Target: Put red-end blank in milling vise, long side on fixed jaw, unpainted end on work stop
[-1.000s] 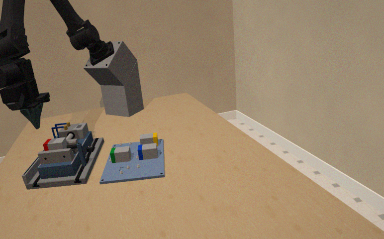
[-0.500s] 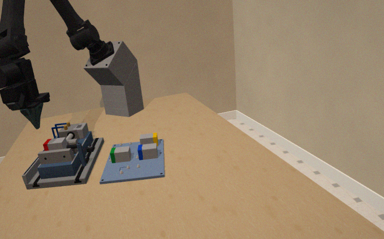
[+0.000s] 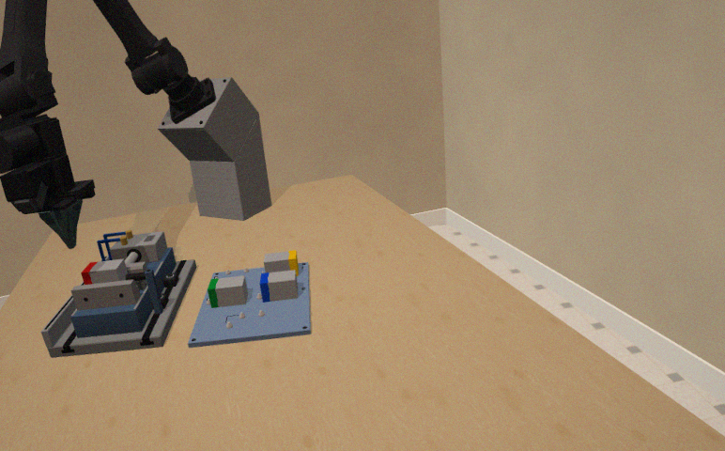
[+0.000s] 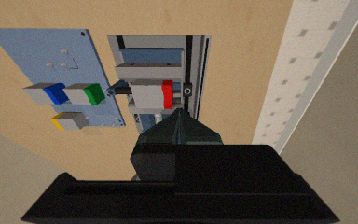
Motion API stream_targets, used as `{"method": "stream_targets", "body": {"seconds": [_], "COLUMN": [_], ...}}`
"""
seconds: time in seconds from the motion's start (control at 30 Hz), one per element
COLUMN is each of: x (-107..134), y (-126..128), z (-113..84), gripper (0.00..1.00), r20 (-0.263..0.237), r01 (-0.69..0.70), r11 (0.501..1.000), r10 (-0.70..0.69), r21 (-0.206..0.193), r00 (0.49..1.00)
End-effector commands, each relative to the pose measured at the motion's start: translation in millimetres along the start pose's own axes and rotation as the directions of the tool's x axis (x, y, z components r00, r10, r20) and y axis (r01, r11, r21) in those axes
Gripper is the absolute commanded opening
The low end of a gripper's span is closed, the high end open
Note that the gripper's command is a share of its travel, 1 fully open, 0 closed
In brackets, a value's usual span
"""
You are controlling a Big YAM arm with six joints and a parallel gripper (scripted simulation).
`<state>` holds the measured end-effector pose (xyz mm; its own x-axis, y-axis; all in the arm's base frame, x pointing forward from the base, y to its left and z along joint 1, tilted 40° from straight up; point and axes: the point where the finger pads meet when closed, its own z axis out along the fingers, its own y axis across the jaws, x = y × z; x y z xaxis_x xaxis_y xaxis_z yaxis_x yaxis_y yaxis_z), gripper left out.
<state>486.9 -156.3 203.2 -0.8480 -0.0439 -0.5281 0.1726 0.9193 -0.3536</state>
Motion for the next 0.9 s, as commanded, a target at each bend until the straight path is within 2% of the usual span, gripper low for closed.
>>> {"method": "stream_targets", "body": {"seconds": [0.0, 0.87], "x": [-5.0, -8.2], "y": [-6.9, -8.2], "z": [9.9, 35.1], "gripper": [0.00, 0.00], "r20": [0.009, 0.015], "r01": [-0.006, -0.009], "r11": [1.000, 1.000], "r10": [0.006, 0.009], "r21": [0.008, 0.010], "r00": [1.000, 1.000]}}
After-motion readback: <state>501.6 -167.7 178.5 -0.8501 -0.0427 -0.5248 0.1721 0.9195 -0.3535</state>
